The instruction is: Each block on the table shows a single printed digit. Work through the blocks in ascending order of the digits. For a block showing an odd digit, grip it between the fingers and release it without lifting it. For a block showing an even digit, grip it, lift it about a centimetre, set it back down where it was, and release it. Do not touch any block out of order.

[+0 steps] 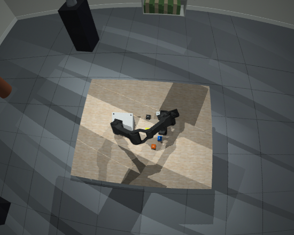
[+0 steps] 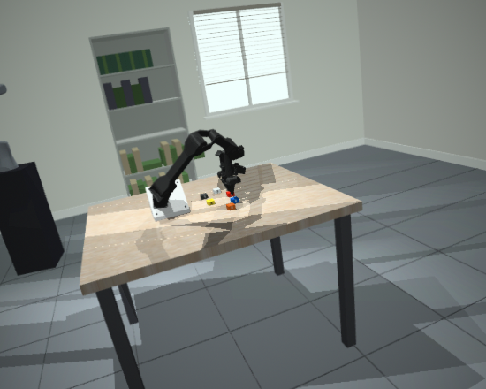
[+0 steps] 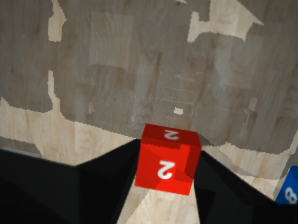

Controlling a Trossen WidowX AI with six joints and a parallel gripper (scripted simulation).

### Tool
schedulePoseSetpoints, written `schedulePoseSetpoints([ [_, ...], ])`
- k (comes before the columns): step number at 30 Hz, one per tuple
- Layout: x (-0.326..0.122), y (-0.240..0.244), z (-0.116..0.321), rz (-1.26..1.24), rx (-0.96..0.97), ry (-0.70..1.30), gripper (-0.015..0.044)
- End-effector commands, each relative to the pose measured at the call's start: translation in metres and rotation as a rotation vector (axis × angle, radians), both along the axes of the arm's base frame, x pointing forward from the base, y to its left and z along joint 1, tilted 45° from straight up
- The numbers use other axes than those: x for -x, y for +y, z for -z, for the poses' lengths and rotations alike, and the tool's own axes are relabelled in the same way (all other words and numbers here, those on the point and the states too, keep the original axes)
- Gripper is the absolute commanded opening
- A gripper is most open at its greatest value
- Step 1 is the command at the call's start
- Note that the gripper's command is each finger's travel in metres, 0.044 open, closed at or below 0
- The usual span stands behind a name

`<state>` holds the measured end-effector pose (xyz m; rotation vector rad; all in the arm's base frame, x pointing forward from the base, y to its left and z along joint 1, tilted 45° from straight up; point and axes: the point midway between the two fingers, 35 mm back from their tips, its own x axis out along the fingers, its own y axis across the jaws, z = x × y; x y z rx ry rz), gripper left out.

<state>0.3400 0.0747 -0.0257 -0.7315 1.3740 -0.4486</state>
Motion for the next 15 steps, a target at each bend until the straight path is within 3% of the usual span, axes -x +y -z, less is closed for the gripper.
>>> schedulePoseSetpoints([
  [1,0.0002,-0.0015,0.0018,-0.004,0.004,0.003,0.012],
  [8,0.0002,-0.0015,0.0018,-0.004,0.004,0.003,0.012],
  [15,0.0002,-0.0015,0.0018,-0.004,0.004,0.003,0.0304],
])
